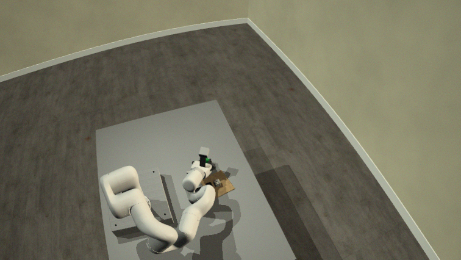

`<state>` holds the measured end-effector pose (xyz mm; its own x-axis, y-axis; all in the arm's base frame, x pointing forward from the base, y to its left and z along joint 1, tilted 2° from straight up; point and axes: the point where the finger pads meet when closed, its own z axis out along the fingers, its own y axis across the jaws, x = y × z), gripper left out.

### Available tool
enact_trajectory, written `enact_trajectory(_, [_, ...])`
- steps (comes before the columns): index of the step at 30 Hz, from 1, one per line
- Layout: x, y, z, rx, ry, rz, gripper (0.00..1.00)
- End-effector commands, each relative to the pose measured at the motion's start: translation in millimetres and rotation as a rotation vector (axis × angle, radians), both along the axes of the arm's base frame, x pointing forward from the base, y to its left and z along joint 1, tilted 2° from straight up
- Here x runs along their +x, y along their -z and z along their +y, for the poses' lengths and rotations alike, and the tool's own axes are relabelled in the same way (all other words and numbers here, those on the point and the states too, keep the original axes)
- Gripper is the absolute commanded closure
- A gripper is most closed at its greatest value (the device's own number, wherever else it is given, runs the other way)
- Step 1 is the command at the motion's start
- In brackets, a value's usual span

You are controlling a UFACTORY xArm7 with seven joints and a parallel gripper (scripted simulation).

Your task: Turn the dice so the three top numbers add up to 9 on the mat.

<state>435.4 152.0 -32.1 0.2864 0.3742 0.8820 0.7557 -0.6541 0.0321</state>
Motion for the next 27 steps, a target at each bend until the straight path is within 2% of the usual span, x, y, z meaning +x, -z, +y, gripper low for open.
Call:
enact_trajectory(1, [0.4,-1.6,0.3,0.001,-0.001,-0.003,0.73])
enact_trajectory(27, [0.6,5.0,0.1,0.001,-0.001,-0.003,0.73])
